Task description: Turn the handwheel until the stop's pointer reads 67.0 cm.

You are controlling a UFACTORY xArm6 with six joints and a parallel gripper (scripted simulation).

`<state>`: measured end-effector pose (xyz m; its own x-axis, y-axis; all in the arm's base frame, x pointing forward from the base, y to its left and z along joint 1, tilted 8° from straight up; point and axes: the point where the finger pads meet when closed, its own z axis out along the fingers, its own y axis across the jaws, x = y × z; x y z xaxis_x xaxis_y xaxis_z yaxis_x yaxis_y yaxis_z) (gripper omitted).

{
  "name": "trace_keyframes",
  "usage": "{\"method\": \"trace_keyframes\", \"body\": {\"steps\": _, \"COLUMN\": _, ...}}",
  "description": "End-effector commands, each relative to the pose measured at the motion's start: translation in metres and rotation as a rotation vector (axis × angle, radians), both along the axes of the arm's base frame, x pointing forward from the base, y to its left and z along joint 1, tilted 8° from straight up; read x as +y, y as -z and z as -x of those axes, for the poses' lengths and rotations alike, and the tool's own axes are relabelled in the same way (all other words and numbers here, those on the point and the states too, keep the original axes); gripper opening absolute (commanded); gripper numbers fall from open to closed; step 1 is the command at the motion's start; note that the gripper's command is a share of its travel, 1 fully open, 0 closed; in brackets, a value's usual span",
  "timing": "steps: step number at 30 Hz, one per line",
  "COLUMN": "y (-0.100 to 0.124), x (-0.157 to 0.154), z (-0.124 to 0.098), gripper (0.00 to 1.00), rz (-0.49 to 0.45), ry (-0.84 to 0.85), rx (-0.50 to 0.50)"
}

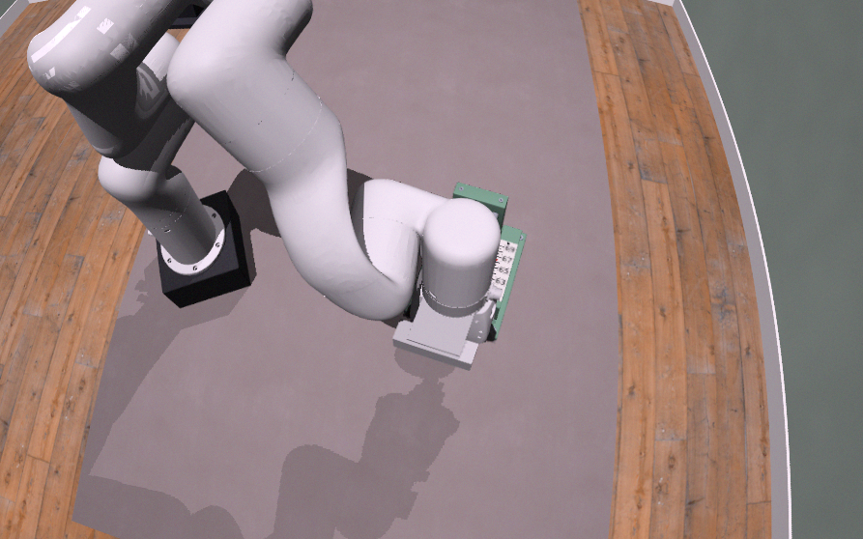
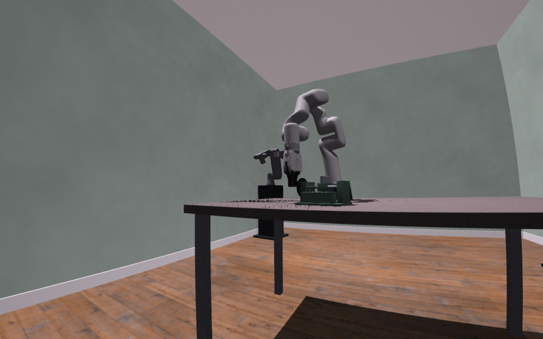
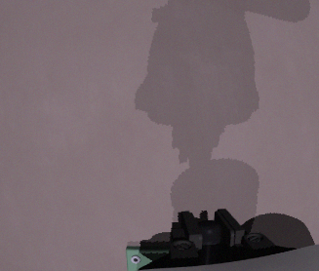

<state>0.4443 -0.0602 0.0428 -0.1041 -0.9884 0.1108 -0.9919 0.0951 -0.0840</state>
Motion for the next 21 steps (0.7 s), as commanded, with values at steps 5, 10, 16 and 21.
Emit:
{"method": "trace_keyframes", "body": {"steps": 5, "y": -0.007, "x": 0.002, "z": 0.013, "gripper": 0.06, "rz": 0.000, "ry": 0.000, "rx": 0.000}}
{"method": "trace_keyframes", "body": {"steps": 10, "y": -0.008, "x": 0.003, "z": 0.024, "gripper": 0.06, "rz": 0.000, "ry": 0.000, "rx": 0.000}}
{"method": "trace_keyframes", "body": {"steps": 16, "y": -0.006, "x": 0.004, "z": 0.033, "gripper": 0.06, "rz": 0.000, "ry": 0.000, "rx": 0.000}}
{"method": "trace_keyframes", "body": {"steps": 21, "y": 0.001, "x": 0.004, "z": 0.044, "gripper": 0.06, "rz": 0.000, "ry": 0.000, "rx": 0.000}}
